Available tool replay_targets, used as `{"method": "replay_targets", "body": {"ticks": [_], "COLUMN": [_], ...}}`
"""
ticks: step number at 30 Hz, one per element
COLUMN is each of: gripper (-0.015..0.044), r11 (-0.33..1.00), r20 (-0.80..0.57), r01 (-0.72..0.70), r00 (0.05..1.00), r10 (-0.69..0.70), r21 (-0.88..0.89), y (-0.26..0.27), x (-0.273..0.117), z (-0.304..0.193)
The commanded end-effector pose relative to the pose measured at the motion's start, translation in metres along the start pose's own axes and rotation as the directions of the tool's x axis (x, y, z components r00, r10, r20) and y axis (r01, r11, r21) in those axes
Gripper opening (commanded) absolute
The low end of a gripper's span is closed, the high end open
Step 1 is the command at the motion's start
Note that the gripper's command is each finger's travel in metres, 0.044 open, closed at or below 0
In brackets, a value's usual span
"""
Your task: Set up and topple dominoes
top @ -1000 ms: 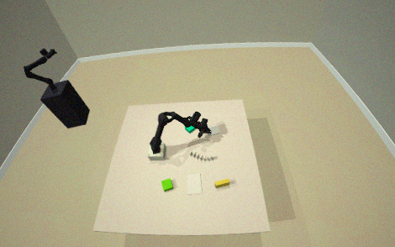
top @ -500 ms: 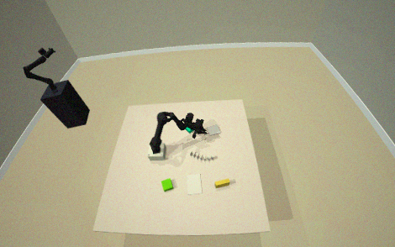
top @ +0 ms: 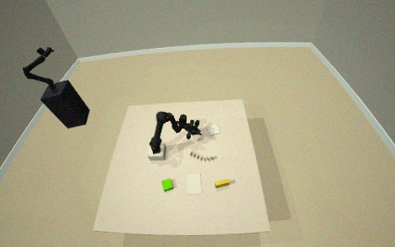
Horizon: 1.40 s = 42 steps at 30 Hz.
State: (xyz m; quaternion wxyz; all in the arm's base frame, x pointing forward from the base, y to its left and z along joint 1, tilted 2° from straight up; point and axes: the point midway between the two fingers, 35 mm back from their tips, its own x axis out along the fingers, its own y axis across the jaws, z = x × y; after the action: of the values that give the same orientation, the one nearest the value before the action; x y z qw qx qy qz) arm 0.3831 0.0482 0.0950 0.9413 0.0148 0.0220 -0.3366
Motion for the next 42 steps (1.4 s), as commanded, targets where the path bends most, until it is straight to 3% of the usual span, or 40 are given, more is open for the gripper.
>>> {"method": "replay_targets", "body": {"ticks": [1,16,42], "gripper": [0.0024,0.0024,0.0024], "r11": [1.000,1.000,0.999], "r20": [0.008,0.007,-0.022], "r01": [0.007,0.007,0.008], "r00": [1.000,1.000,1.000], "r10": [-0.007,-0.007,-0.009], "r21": [0.005,0.003,-0.044], "y": [-0.004,-0.003,0.000], "x": [-0.003,-0.002,0.015], "z": [0.002,0.000,-0.085]}}
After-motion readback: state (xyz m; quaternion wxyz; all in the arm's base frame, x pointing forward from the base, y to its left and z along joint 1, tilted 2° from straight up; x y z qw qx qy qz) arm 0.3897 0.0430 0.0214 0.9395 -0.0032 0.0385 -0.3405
